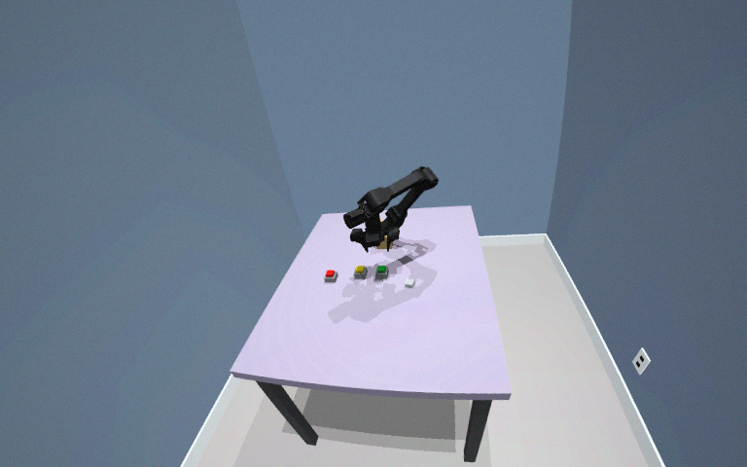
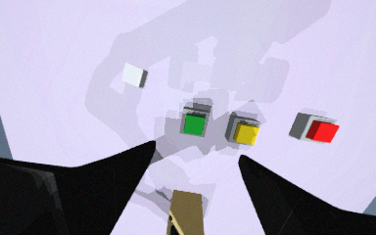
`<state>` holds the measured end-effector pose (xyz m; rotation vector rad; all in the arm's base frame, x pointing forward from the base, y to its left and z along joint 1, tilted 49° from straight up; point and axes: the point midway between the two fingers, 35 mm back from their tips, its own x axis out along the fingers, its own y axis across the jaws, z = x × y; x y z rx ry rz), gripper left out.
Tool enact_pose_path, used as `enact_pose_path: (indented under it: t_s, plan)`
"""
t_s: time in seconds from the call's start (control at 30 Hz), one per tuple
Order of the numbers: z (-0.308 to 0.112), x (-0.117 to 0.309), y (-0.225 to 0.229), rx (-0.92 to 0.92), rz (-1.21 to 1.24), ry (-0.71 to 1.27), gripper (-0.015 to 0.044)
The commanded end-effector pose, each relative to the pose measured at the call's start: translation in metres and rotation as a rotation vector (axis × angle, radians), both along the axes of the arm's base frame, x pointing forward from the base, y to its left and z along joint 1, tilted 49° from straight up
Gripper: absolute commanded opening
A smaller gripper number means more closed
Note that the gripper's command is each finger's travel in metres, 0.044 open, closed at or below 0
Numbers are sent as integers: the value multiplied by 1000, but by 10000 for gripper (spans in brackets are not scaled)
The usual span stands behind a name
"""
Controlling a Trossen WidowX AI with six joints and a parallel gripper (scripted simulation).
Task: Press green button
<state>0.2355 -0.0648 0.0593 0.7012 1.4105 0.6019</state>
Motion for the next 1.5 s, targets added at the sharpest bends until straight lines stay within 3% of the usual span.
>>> enact_pose_path:
  t_s: [0.0, 0.1, 0.4, 1.47]
  plan:
    - [-15, 0, 18, 4, 1, 17, 321]
    - [-38, 1, 45, 7, 2, 16, 242]
    - [-40, 1, 47, 8, 2, 16, 20]
    - [-62, 3, 73, 9, 2, 15, 20]
